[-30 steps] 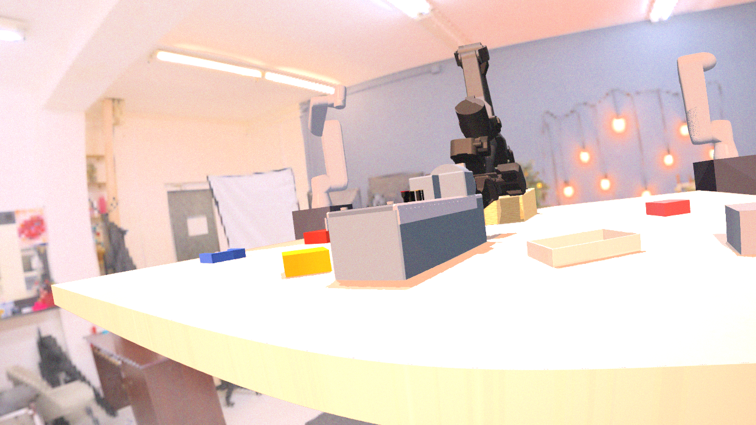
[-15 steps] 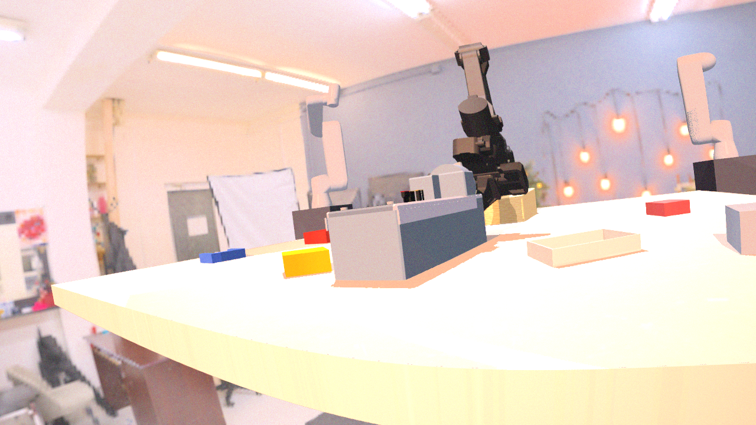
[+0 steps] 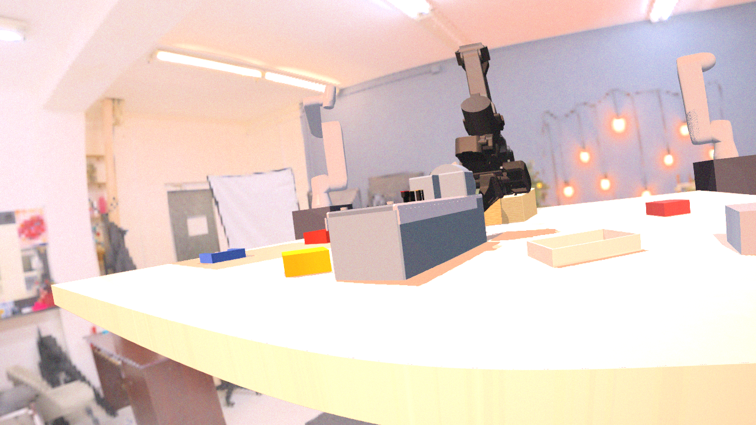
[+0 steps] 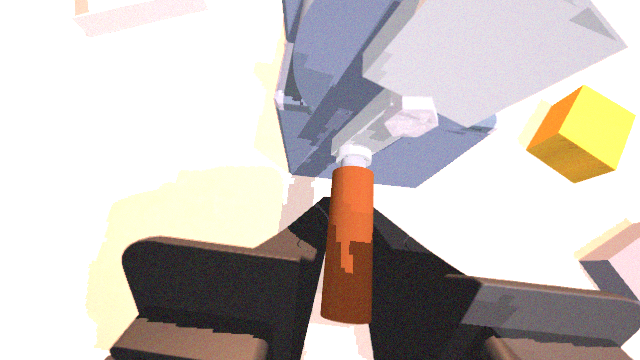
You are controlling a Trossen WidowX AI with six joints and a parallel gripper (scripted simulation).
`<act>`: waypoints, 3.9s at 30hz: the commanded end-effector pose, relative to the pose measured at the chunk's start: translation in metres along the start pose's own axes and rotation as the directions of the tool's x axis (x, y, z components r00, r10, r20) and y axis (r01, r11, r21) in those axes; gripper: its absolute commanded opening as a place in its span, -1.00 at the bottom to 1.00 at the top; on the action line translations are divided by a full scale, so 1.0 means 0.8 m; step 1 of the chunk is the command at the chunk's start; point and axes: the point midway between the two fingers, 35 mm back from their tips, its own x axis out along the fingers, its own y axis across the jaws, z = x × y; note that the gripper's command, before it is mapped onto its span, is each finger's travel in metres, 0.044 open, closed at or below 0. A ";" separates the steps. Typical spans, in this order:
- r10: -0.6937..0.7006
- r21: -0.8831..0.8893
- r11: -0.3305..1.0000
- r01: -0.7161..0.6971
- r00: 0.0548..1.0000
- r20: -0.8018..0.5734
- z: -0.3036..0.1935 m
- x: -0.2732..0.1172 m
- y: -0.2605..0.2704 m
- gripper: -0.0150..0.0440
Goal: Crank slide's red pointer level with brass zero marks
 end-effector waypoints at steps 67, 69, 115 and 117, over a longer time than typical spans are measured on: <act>0.026 -0.004 1.000 -0.026 1.000 0.006 0.024 -0.026 0.023 -0.49; 0.026 -0.004 1.000 -0.026 1.000 0.006 0.024 -0.026 0.023 -0.49; 0.025 -0.005 1.000 -0.025 1.000 0.004 0.023 -0.024 0.023 -0.49; 0.025 -0.005 1.000 -0.025 1.000 0.004 0.023 -0.024 0.023 -0.49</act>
